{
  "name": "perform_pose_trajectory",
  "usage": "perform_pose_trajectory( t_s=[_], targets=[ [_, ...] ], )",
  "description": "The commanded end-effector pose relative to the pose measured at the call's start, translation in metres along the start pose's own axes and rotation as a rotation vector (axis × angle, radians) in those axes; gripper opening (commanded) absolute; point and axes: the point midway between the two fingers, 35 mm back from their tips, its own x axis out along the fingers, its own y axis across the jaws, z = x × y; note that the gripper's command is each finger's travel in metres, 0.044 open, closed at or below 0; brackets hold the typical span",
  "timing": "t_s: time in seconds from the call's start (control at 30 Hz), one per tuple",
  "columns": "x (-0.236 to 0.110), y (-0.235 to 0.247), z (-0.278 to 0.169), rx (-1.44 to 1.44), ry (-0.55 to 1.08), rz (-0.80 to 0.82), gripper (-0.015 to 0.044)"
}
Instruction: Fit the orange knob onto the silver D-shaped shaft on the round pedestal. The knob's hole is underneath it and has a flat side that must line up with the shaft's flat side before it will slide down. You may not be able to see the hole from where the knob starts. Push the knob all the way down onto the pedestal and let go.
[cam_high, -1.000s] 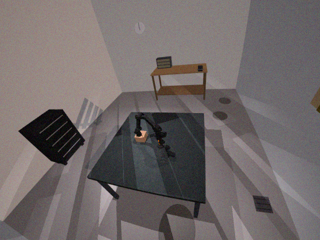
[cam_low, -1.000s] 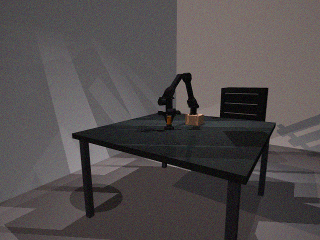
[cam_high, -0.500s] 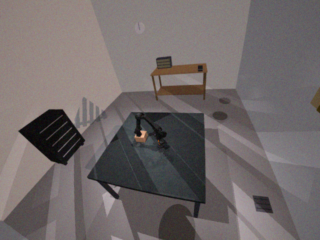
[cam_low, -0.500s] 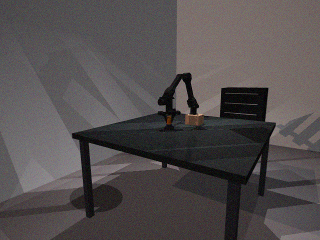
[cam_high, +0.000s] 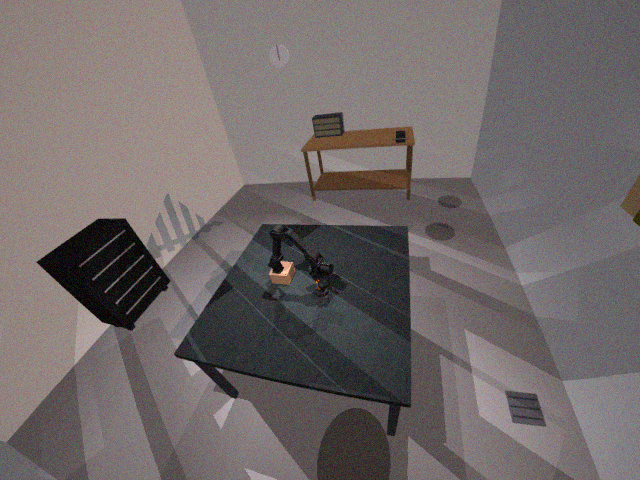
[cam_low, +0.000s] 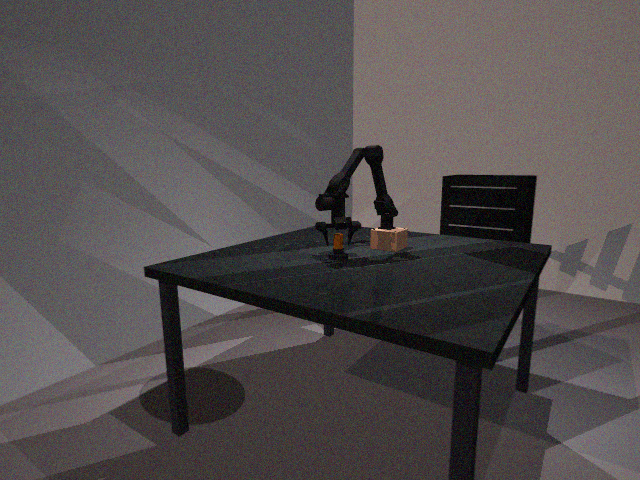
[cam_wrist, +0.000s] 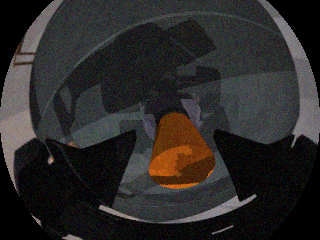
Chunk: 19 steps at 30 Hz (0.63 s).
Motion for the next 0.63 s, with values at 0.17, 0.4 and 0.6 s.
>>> perform_pose_trajectory(
  t_s=[0.17,0.4,0.6],
  targets=[
    [-0.047,-0.004,0.003,-0.001,0.0,-0.001,0.044],
    [-0.096,-0.002,0.001,0.0,0.0,-0.001,0.044],
    [-0.096,-0.004,0.003,0.0,-0.001,-0.001,0.044]
  ],
)
